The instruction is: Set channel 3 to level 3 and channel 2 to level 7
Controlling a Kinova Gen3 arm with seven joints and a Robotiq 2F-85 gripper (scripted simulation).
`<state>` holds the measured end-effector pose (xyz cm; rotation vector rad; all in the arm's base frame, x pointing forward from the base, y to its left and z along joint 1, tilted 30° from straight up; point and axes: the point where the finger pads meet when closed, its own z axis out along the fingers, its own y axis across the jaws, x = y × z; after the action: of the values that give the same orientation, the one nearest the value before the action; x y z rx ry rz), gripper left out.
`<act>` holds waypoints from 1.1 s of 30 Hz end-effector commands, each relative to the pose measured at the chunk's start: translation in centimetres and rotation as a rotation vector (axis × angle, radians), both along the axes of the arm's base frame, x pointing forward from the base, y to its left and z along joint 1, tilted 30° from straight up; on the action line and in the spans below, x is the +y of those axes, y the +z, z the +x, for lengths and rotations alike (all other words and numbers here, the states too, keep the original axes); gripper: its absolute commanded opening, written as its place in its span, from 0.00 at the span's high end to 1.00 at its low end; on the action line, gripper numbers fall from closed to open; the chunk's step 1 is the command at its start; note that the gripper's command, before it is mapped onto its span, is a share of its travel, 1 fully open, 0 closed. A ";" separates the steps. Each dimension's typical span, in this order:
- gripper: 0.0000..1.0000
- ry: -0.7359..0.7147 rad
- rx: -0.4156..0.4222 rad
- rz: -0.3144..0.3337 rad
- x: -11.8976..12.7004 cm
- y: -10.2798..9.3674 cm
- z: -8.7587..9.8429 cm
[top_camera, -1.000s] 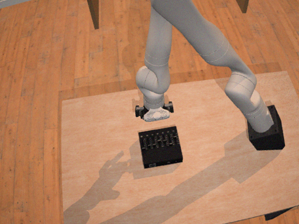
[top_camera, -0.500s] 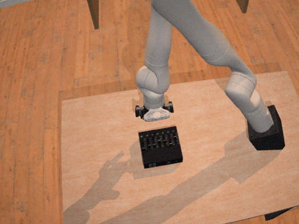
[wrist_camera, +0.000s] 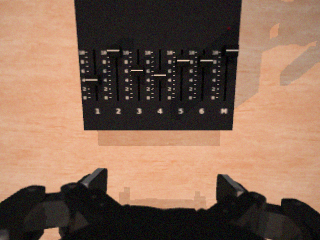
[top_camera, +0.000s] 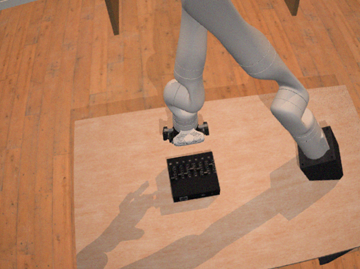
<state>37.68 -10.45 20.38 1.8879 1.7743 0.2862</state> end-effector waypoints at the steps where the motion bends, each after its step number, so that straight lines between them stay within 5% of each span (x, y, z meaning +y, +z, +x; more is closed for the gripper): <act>1: 0.00 0.000 -0.001 -0.001 0.0 0.0 0.0; 17: 0.00 -0.046 -0.011 0.024 0.0 0.1 -0.1; 25: 0.00 -0.139 -0.030 0.073 0.0 0.3 -0.4; 33: 0.00 -0.359 -0.079 0.190 0.1 0.8 -1.1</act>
<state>36.60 -10.30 20.76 2.2295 1.4122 0.3889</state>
